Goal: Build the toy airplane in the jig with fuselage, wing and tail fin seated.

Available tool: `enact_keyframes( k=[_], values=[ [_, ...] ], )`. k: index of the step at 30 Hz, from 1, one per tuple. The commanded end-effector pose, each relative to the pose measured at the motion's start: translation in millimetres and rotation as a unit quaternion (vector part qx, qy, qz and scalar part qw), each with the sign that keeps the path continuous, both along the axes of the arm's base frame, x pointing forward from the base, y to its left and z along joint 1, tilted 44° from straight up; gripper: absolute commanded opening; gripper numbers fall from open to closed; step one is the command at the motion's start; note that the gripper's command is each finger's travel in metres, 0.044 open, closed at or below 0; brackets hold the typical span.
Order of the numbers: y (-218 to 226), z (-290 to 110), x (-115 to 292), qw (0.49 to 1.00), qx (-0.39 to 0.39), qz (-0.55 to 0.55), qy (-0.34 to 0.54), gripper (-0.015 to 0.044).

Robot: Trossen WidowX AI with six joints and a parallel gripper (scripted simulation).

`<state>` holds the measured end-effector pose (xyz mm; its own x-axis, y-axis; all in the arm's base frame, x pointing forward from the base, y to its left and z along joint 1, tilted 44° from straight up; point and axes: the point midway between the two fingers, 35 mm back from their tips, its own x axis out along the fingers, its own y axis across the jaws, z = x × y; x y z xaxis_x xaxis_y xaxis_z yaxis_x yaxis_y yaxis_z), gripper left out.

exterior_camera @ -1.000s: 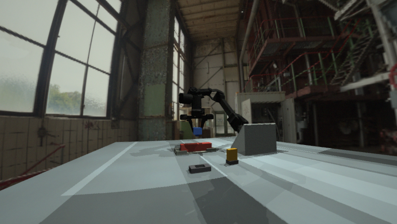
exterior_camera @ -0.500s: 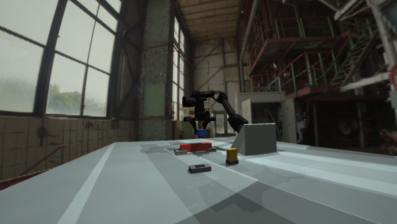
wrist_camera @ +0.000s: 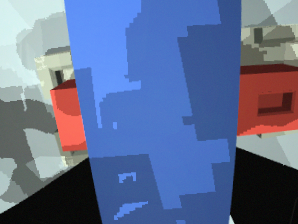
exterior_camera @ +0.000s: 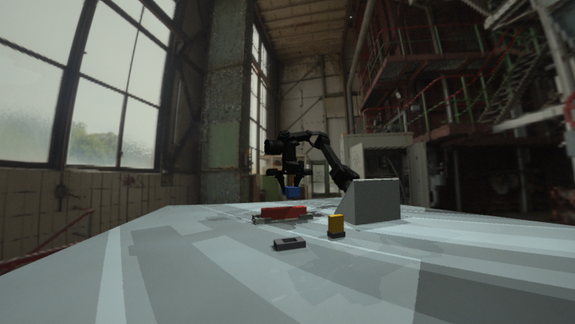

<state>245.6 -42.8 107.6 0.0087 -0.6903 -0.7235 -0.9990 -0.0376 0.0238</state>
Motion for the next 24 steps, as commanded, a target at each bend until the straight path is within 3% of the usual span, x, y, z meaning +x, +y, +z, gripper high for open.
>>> enact_keyframes(
  k=[1, 24],
  values=[
    [-0.9, 1.3, 1.0, 1.000, -0.002, 0.002, -0.001, 0.0195],
    [-25.0, -23.4, 1.7, 1.000, -0.003, 0.002, -0.001, 0.0195]
  ],
)
